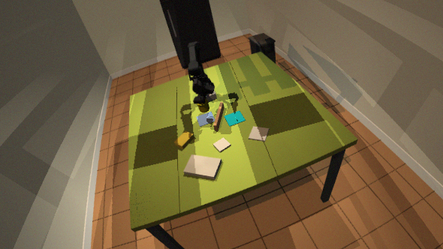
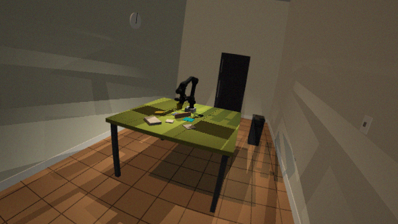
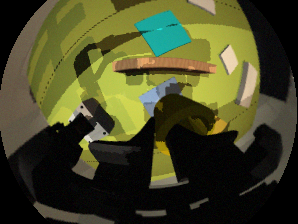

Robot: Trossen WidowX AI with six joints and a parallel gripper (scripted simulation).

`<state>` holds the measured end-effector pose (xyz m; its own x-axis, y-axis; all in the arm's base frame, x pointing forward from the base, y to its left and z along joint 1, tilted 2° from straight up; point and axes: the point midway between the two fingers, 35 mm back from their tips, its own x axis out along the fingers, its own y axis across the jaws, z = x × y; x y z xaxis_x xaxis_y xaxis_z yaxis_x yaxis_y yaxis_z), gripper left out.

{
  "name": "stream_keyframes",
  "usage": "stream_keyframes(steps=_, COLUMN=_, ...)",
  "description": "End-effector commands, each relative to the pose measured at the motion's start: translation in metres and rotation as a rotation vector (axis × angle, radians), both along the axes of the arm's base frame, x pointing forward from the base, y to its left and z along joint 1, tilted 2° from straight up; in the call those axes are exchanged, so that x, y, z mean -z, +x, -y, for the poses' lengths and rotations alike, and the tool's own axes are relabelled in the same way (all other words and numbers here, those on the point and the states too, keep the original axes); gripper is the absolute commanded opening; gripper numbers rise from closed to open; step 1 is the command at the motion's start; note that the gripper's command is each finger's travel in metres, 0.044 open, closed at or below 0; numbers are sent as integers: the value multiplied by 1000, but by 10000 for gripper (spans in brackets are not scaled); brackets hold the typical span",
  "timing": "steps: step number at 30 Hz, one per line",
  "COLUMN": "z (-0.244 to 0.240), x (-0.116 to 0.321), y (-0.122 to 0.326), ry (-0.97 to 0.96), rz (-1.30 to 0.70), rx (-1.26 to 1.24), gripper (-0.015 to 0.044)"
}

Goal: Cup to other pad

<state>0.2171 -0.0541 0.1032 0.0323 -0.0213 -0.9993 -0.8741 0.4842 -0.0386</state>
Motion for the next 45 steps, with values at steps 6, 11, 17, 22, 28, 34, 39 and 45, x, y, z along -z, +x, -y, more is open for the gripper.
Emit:
stream_keyframes(steps=6, z=-12, x=-1, y=8, ry=-5, rz=8, rx=4, gripper=0)
stream_keyframes(steps=11, z=-20, x=-1, y=12, ry=-5, rz=8, rx=4, gripper=0)
stream_keyframes(steps=17, z=-29, x=-1, y=16, ry=-5, rz=9, rx=5, gripper=0)
stream_keyframes(steps=22, z=-37, x=-1, y=20, ry=-4, rz=9, rx=5, gripper=0)
stream_keyframes(steps=28, z=-47, x=0, y=25, ry=-4, rz=10, rx=5, gripper=0)
stream_keyframes(steps=34, z=-58, x=0, y=30, ry=-3, rz=10, rx=5, gripper=0)
stream_keyframes(steps=39, z=-67, x=0, y=35, ry=-2, rz=10, rx=5, gripper=0)
stream_keyframes(steps=45, z=-78, x=-1, y=41, ry=-1, rz=11, rx=5, gripper=0)
